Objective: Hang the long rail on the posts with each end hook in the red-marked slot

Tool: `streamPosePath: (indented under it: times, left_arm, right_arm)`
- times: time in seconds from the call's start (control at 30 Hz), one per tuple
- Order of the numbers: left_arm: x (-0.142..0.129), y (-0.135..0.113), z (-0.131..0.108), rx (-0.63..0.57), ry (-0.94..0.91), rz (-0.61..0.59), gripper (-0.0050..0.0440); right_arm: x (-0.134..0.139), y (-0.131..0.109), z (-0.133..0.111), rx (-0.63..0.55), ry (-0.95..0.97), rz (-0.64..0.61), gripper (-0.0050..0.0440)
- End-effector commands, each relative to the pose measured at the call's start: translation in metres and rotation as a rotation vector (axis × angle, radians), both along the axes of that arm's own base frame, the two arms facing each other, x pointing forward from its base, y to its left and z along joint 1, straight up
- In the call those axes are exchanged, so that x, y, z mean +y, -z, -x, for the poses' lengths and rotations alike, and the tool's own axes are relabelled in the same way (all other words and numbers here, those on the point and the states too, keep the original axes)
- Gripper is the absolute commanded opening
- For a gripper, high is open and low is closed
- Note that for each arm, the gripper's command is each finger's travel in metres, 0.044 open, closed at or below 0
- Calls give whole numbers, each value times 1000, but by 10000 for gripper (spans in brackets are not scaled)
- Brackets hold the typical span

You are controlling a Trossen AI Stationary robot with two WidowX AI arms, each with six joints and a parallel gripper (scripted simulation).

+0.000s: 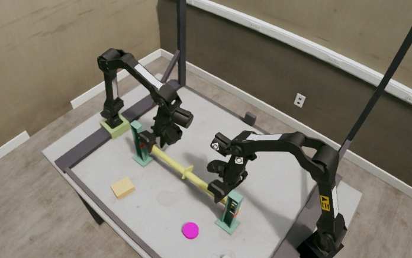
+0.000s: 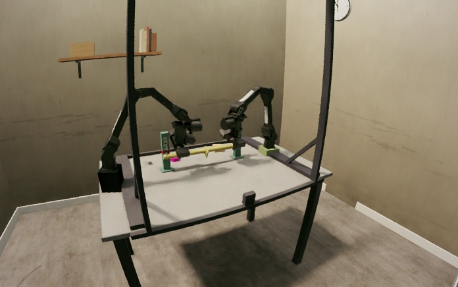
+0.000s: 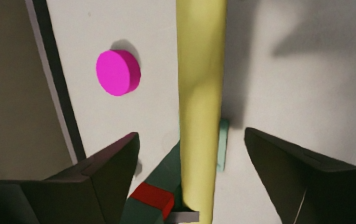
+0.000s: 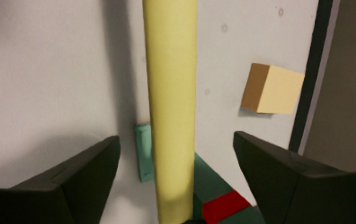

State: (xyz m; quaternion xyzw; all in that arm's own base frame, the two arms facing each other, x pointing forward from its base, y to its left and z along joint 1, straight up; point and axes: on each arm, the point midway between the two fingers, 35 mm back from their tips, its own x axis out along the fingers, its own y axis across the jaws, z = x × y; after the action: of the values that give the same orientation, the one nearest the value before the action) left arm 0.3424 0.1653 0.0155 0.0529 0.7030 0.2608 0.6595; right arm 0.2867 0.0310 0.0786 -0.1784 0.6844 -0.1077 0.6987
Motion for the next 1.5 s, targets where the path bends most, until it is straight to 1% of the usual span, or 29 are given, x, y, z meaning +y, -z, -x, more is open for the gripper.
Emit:
streamPosePath:
  times: [0.0,0.03,0.07,0.27,0.33,0.47,0.53,0.57,0.6,0.63,0.7,0.8,0.87,0.9,0.93,1.1,1.13,1.2,1.3,1.33,1.47]
  left_arm:
    - [1,-10,-4,-27,-3,-11,408]
    - [1,-10,-4,-27,-3,-11,432]
    - [1,-10,-4,-27,-3,-11,440]
    - [0,-10,-4,-28,-3,-11,440]
    - [-1,-21,-9,-52,-3,-21,440]
    - [-6,-31,-10,-52,-3,-19,440]
    - [-6,-31,-10,-52,-3,-19,440]
    - [-6,-31,-10,-52,-3,-19,440]
    - [-6,-32,-10,-52,-3,-19,423]
    - [-7,-34,-10,-52,-3,-18,423]
    - [-11,-41,-11,-53,-3,-18,423]
    - [-20,-61,-13,-53,-3,-15,423]
    - [-25,-71,-14,-54,-3,-14,423]
    - [-26,-72,-14,-54,-3,-14,423]
    - [-26,-72,-14,-54,-3,-14,440]
    - [-25,-66,-11,-61,-20,1,440]
    - [-24,-63,-10,-66,-31,6,440]
    - [-36,-59,-13,-90,-18,27,440]
    - [-54,-60,-19,-151,-29,53,440]
    - [-58,-61,-20,-174,-43,61,440]
    - [-64,-64,-17,-222,-100,71,440]
  right_arm:
    - [1,-6,-2,-24,-4,-6,408]
    - [1,-6,-2,-24,-4,-6,432]
    - [1,-6,-2,-24,-4,-6,440]
    - [1,-6,-2,-24,-4,-6,440]
    - [4,-16,-4,-46,-4,-13,440]
    - [8,-25,-3,-46,-4,-14,440]
    - [8,-25,-3,-46,-4,-14,440]
    - [9,-27,-3,-46,-4,-14,422]
    - [10,-29,-3,-46,-4,-15,422]
    - [11,-32,-3,-45,-4,-16,422]
    - [16,-42,-2,-45,-3,-18,422]
    - [23,-61,0,-44,-3,-19,422]
    - [26,-64,0,-34,-4,-13,422]
    - [26,-64,0,-34,-4,-13,422]
    - [26,-64,0,-34,-4,-13,422]
    - [26,-64,0,-48,-18,-20,422]
    - [28,-64,-2,-60,-31,-27,422]
    - [26,-62,-5,-96,-33,-55,422]
    - [27,-66,-18,-225,-40,-134,422]
    - [24,-68,-16,-248,-41,-154,422]
    - [20,-74,-22,-353,-43,-216,422]
